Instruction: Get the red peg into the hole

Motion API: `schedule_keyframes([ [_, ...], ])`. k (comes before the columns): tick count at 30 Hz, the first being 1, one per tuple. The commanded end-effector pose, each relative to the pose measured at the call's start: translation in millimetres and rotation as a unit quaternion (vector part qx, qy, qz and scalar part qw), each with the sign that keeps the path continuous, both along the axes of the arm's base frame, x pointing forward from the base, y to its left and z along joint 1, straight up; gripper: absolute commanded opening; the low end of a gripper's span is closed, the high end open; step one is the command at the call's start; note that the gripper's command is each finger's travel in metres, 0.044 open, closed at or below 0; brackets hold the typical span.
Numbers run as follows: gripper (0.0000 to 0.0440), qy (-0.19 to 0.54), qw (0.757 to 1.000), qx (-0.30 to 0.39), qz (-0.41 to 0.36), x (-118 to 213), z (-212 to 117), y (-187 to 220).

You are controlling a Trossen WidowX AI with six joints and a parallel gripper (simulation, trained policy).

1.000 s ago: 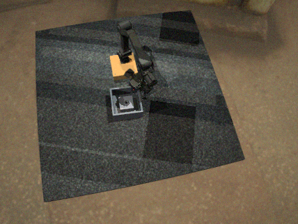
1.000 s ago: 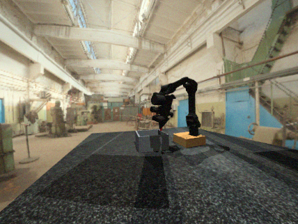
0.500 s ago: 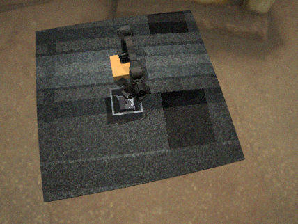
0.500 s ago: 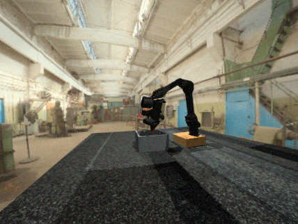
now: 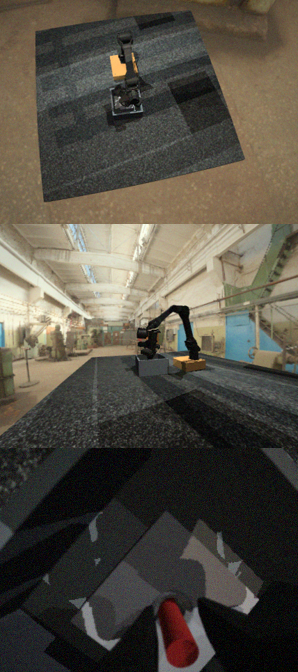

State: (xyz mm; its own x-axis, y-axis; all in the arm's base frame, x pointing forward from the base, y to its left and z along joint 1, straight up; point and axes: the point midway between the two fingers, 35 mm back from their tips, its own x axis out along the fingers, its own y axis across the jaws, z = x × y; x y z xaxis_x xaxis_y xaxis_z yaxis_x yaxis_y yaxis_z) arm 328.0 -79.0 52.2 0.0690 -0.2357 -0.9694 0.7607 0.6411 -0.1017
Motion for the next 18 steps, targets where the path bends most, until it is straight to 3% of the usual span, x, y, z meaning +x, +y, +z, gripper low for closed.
schedule_keyframes([
  [1, 0.0159, 0.002, 1.000, 0.007, 0.013, 6, -4, -5],
  [12, 0.0440, -0.017, 0.998, 0.046, 0.031, 43, 12, -10],
  [18, 0.0440, -0.037, 0.996, 0.072, 0.048, 69, 27, -5],
])
